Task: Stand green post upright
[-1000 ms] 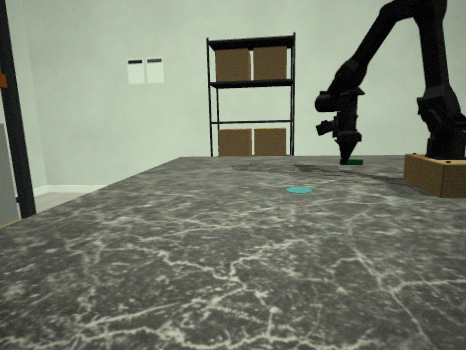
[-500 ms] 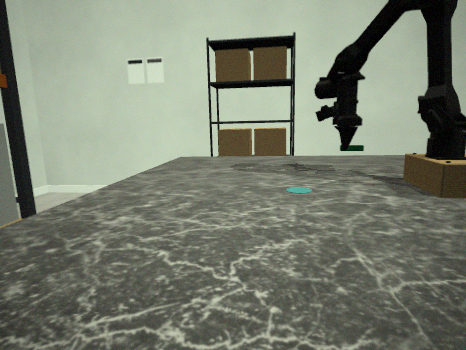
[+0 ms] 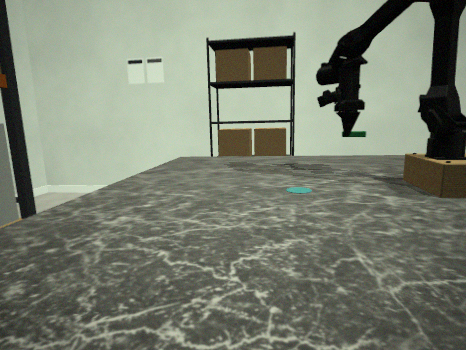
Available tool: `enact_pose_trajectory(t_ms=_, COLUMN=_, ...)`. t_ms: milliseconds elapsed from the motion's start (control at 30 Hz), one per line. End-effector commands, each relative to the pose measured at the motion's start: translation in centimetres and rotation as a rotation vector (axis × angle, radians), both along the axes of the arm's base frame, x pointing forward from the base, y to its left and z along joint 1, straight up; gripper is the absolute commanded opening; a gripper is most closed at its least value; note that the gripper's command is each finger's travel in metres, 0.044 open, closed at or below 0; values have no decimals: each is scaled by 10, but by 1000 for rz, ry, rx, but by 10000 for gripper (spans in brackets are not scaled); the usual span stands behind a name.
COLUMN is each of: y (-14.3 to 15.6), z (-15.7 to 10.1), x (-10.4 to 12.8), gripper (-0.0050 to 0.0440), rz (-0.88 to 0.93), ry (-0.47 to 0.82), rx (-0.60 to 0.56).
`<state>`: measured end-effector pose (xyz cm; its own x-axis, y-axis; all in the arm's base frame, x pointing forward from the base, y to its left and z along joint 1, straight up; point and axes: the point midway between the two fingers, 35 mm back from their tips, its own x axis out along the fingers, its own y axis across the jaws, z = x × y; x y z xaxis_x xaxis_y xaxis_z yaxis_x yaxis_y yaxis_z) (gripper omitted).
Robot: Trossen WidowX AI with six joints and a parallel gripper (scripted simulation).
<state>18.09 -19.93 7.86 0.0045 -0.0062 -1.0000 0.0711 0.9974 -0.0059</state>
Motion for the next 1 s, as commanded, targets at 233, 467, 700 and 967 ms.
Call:
enact_pose_trajectory(t_ms=233, y=3, z=16, x=1, gripper=22, rz=10, ry=-11, rx=-9)
enact_pose_trajectory(t_ms=467, y=6, z=17, x=12, gripper=22, rz=40, ry=-15, rx=-8)
enact_pose_trajectory(t_ms=700, y=14, z=19, x=23, gripper=22, rz=99, ry=-18, rx=-12)
enact_pose_trajectory(t_ms=967, y=30, z=22, x=44, gripper=22, rz=200, ry=-24, rx=-13)
